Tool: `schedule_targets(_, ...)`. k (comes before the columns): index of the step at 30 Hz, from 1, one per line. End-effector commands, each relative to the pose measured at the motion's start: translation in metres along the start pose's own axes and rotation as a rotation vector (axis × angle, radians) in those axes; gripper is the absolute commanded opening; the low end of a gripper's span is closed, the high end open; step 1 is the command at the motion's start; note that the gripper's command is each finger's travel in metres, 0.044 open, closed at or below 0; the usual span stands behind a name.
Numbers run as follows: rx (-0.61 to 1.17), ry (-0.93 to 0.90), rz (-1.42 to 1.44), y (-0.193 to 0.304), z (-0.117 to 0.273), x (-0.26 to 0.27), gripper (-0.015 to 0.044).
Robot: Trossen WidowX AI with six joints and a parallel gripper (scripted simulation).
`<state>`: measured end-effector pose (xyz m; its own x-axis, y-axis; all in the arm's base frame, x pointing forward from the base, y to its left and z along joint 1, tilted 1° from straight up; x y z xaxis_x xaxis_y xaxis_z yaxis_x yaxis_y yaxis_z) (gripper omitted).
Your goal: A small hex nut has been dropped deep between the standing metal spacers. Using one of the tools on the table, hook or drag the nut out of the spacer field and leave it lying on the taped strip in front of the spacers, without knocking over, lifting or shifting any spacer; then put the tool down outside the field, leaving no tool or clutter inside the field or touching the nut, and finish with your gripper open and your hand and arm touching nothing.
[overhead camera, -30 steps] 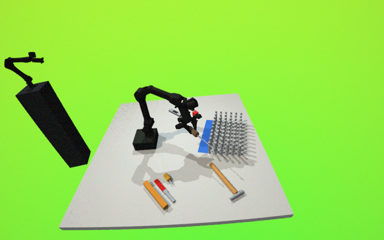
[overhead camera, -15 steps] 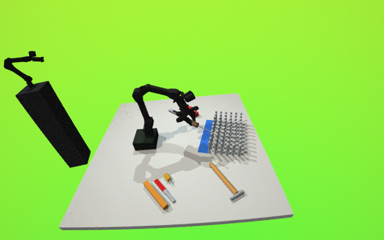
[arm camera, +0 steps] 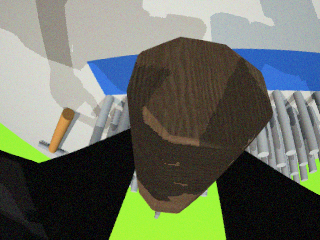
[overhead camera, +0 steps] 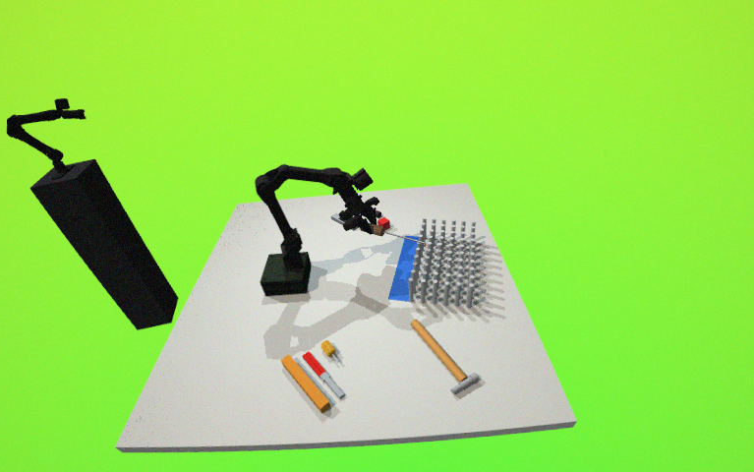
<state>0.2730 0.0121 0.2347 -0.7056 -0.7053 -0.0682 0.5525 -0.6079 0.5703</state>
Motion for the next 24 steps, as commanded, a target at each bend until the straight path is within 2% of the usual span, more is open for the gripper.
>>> schedule_targets(1, 0.005, 0.032, 0.043, -0.014, 0.011, -0.007, 0.0)
schedule_targets(16, -0.008, 0.149, 0.217, -0.067, 0.044, -0.024, 0.0)
schedule_targets(24, -0.007, 0.151, 0.218, -0.078, 0.024, -0.03, 0.0)
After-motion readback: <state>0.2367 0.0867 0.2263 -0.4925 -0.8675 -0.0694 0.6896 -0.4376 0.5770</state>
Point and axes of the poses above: the point midway between the two fingers, 35 mm back from their tips, its own z axis back along the fingers, its own x axis across the jaws, y = z × x, the point moved 10 cm from there along z, back along the fingers, and after that the axes turned 4 degrees about -z, right-handed, at the moved point
